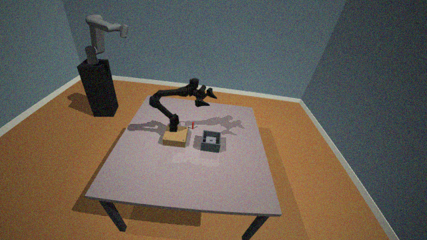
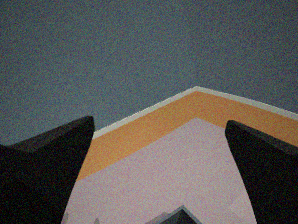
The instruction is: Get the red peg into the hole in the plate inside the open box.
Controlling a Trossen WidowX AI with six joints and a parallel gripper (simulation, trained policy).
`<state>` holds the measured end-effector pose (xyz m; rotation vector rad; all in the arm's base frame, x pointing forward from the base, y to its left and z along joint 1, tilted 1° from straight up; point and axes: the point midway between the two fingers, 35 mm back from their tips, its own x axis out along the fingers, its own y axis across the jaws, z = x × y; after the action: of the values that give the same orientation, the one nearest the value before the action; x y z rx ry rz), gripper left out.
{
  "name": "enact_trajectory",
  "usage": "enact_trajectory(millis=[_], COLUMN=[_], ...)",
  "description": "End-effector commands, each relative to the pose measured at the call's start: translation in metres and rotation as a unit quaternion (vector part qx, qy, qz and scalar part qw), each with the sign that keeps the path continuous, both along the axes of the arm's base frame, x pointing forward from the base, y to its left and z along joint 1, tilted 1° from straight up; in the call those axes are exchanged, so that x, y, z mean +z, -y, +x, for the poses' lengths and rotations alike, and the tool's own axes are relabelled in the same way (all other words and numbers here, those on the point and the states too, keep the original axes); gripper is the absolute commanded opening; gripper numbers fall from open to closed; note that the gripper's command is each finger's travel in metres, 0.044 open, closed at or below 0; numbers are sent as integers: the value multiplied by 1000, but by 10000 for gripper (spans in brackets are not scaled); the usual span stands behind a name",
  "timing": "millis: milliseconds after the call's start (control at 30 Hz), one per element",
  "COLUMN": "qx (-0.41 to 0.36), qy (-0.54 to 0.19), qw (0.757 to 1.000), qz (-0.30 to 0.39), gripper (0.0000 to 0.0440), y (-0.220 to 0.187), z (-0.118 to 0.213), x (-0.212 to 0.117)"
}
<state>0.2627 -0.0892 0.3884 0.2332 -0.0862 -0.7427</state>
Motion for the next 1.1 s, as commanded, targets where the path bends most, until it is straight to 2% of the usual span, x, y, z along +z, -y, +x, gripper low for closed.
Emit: enact_trajectory(millis=[0, 233, 467, 767, 1067], qx=[33, 94, 135, 143, 100], qy=[-42, -135, -231, -356, -459], qw=[998, 984, 957, 903, 845], qz=[17, 62, 116, 191, 257], gripper=[440, 440, 440, 440, 440], y=[-15, -52, -88, -124, -145], z=[18, 40, 42, 18, -19], x=[-25, -82, -141, -210, -261])
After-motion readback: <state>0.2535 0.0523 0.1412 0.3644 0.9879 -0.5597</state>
